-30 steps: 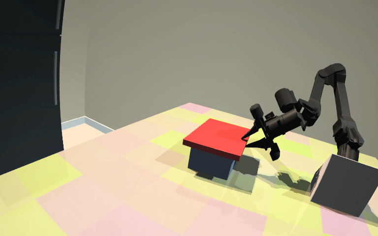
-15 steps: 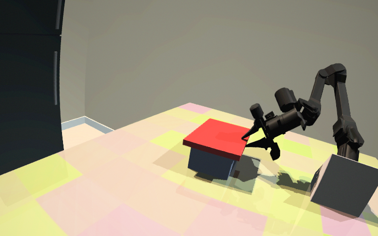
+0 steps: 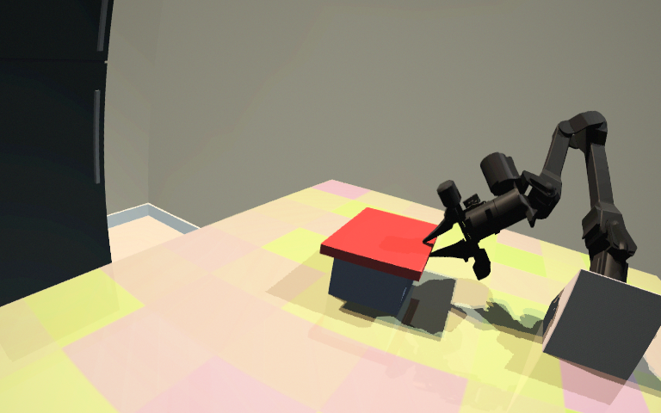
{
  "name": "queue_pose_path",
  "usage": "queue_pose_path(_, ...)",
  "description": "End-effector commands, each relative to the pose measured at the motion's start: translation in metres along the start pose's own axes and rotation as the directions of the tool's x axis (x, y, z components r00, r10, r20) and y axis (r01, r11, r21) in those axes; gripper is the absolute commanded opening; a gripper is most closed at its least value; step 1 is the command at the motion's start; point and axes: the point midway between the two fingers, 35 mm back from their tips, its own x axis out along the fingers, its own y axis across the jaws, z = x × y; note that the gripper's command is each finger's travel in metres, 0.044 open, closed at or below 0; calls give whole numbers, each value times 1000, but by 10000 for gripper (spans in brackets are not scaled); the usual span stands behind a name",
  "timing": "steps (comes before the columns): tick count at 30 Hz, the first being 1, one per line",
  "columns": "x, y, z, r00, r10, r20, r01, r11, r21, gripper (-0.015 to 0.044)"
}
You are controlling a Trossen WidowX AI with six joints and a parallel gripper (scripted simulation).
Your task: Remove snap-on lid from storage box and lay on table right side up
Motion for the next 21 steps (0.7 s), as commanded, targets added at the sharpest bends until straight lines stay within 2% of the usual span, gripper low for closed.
queue_pose_path(1,-2,3,0,1000,8,1,-8,1000,4,0)
queue_pose_path(21,-5,6,0,1000,8,1,-8,1000,4,0)
